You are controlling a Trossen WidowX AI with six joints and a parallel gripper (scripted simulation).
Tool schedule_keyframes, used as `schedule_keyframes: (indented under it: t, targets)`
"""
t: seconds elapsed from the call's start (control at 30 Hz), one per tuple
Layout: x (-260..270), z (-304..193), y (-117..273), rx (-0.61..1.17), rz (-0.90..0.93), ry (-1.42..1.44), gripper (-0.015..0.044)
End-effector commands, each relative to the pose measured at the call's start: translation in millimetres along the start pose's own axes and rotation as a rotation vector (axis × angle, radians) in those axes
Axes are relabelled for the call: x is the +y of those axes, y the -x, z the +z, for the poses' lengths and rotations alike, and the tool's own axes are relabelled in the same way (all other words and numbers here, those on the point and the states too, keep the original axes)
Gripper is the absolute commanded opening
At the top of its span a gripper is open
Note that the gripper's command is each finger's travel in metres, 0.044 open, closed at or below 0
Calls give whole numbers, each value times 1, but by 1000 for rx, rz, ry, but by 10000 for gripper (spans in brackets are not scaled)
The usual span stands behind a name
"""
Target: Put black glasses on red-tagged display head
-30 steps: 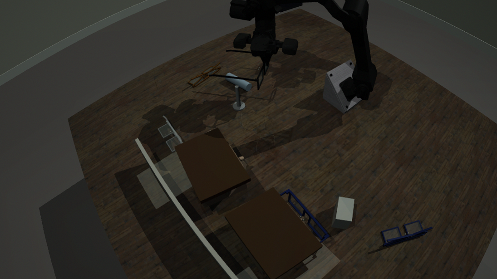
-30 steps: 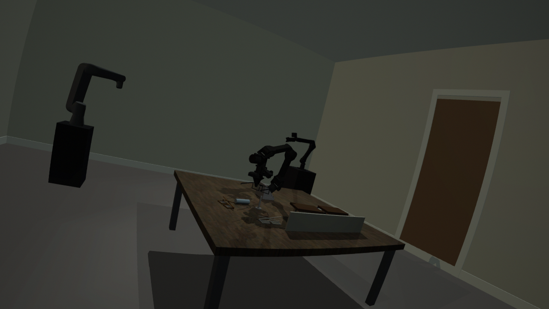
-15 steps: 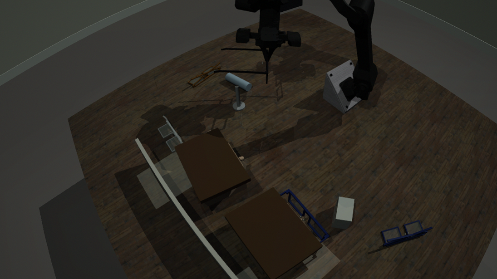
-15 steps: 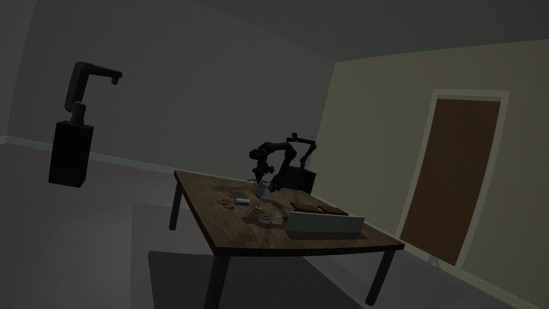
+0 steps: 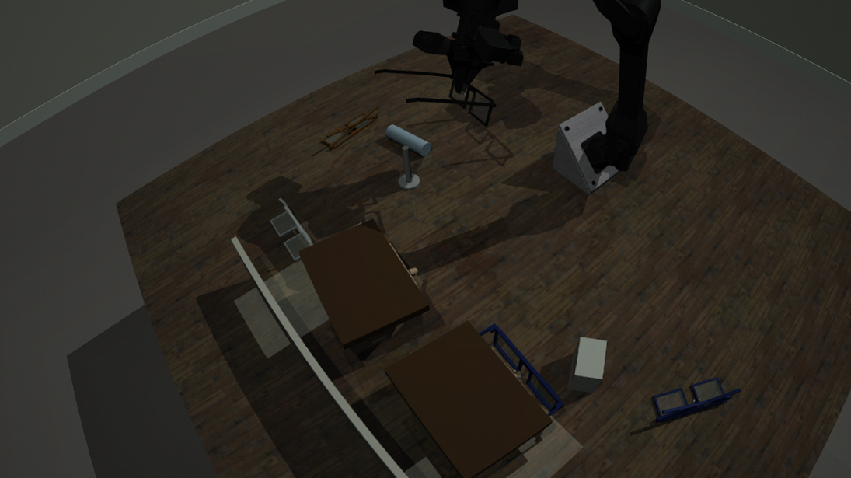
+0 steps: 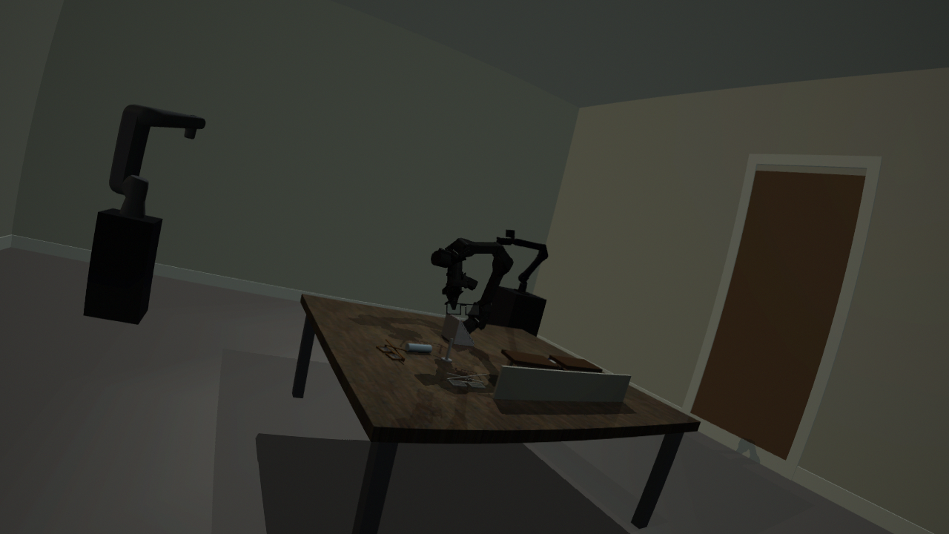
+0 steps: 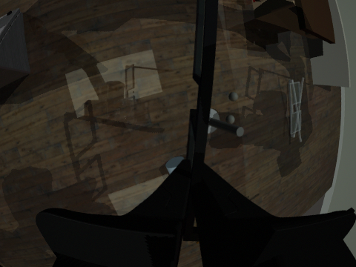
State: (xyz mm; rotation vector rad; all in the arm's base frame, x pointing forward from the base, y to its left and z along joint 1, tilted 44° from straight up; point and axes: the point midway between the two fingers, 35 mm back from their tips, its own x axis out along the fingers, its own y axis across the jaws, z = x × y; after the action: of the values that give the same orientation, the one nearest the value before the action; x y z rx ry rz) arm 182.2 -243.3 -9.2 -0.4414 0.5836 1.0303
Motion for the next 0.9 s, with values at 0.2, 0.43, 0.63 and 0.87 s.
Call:
schedule_keyframes:
  t: [0.2,0.43,0.63,0.87]
  targets:
    - [-3,16,24,-40,-183,319,0]
    - [-4,16,29,-28,-200,351,2]
    - [-4,16,29,-28,-200,351,0]
    - [-4,16,29,-28,-200,351,0]
